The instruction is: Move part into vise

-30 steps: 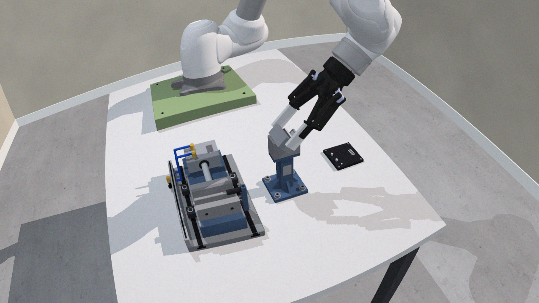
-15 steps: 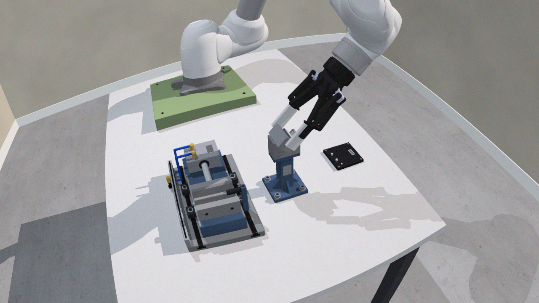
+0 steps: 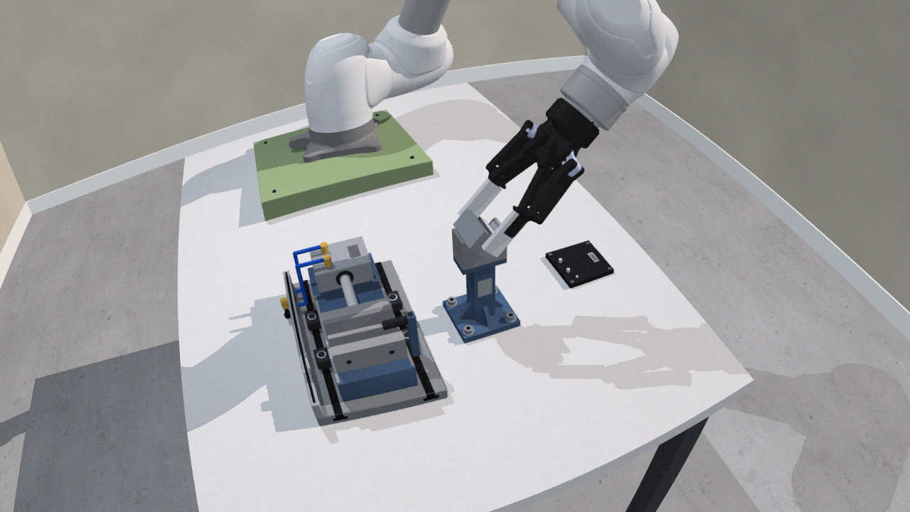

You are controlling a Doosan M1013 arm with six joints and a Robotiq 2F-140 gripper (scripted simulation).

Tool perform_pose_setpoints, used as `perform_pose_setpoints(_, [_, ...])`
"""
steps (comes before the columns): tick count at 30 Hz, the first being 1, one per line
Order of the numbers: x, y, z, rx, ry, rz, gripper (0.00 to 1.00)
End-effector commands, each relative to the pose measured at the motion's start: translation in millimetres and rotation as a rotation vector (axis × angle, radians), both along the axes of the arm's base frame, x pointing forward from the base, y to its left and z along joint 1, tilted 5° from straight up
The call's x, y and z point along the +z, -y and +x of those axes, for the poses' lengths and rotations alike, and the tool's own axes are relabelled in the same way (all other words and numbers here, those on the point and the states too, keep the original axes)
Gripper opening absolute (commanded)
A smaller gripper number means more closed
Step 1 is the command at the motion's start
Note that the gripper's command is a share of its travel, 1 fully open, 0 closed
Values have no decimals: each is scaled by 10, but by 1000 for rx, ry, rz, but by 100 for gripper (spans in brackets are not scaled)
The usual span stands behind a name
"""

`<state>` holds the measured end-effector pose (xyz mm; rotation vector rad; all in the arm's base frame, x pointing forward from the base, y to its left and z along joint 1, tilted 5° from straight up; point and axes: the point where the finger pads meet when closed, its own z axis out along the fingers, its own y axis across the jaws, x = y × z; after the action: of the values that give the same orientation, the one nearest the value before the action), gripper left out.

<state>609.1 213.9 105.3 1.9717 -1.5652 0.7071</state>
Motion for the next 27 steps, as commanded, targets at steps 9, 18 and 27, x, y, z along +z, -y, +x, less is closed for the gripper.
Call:
perform_pose_setpoints(9, [4, 6, 1, -2, -6, 30, 51])
perform_pose_setpoints(18, [9, 12, 3, -5, -12, 59, 51])
perform_pose_setpoints(27, [17, 22, 6, -9, -22, 110, 51])
